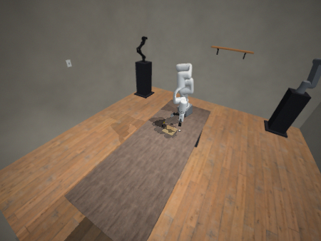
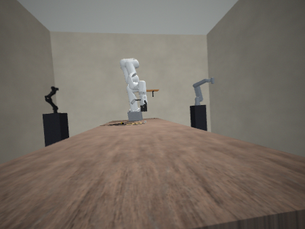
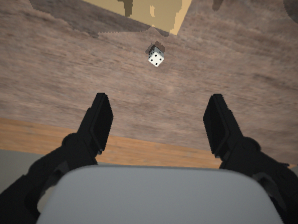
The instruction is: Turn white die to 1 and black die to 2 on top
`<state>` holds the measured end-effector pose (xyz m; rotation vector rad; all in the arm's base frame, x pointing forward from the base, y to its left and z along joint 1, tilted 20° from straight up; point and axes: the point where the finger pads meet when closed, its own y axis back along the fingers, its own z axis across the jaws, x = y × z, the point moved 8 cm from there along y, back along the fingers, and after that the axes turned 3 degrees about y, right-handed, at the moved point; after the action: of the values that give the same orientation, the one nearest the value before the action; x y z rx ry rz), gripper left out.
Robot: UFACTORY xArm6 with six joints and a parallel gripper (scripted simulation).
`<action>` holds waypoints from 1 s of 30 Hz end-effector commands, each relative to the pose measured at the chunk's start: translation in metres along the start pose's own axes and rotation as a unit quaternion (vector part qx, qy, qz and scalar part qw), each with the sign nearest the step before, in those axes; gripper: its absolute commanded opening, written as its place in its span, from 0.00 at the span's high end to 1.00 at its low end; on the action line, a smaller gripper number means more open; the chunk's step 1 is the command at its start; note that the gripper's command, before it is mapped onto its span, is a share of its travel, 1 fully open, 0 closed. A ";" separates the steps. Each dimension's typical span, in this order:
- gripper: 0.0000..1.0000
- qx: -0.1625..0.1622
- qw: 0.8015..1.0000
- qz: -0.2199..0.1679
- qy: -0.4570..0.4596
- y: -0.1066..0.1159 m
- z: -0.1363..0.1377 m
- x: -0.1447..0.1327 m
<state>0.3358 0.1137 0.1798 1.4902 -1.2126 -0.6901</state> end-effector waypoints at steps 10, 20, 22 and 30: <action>0.00 0.007 0.978 0.010 -0.208 -0.013 0.001 -0.001; 0.00 0.007 0.945 0.007 -0.328 -0.021 0.003 -0.001; 0.00 0.007 0.941 0.006 -0.338 -0.022 0.003 -0.001; 0.69 0.007 0.940 0.006 -0.341 -0.022 0.003 -0.001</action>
<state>0.3394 0.1113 0.1571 1.2809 -1.7246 -1.2598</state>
